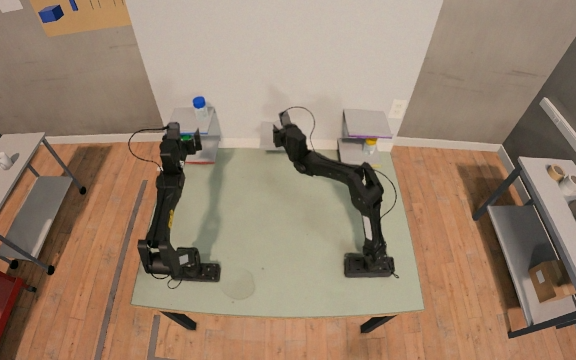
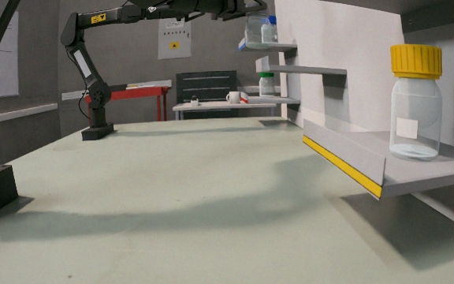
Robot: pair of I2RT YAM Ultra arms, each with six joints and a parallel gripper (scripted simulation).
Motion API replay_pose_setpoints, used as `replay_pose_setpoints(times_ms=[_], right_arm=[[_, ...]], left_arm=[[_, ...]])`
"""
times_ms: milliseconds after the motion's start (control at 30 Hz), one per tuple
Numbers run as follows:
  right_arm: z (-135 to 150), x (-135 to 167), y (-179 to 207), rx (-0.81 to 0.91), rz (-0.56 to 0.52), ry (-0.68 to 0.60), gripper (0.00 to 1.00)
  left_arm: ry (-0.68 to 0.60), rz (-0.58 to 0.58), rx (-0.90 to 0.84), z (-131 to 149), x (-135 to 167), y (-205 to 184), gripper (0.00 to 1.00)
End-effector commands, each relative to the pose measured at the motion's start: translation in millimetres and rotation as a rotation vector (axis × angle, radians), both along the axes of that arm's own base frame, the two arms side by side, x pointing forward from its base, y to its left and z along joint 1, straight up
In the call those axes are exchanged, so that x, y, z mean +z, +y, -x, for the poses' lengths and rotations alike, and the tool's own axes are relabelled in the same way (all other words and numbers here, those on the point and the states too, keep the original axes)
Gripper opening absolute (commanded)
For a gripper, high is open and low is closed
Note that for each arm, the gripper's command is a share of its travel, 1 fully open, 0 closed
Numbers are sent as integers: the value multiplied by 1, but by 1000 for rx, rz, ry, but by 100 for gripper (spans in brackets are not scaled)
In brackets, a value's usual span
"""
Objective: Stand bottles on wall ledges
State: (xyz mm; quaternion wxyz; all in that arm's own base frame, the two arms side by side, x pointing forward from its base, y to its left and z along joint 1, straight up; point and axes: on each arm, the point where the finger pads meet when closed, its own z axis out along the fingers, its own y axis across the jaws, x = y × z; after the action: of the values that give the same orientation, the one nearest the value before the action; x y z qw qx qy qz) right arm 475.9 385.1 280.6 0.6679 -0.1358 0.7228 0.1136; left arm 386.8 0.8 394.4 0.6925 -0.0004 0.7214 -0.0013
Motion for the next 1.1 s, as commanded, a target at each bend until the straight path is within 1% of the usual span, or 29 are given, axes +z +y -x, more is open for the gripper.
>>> replay_pose_setpoints(times_ms=[0, 167, 233, 400, 533, 967, 1000, 1067], right_arm=[[-16, 47, 1, -8, -90, -84, 50], [-35, 48, 10, 5, -108, -93, 50], [-35, 48, 10, 5, -108, -93, 50], [-45, 50, 12, -1, -117, -102, 50], [-46, 57, 10, -7, -126, -112, 50], [-46, 57, 11, -6, -126, -112, 50], [-46, 61, 11, -6, -138, -125, 50], [-45, 57, 10, -5, -138, -125, 50]], left_arm=[[-54, -2, 1, 6, 18, 0, 100], [-54, -2, 1, 6, 18, 0, 100], [-54, -2, 1, 6, 18, 0, 100], [-54, -2, 1, 6, 18, 0, 100], [-54, -2, 1, 6, 18, 0, 100], [-54, -2, 1, 6, 18, 0, 100], [-54, -2, 1, 6, 18, 0, 100], [-54, -2, 1, 6, 18, 0, 100]])
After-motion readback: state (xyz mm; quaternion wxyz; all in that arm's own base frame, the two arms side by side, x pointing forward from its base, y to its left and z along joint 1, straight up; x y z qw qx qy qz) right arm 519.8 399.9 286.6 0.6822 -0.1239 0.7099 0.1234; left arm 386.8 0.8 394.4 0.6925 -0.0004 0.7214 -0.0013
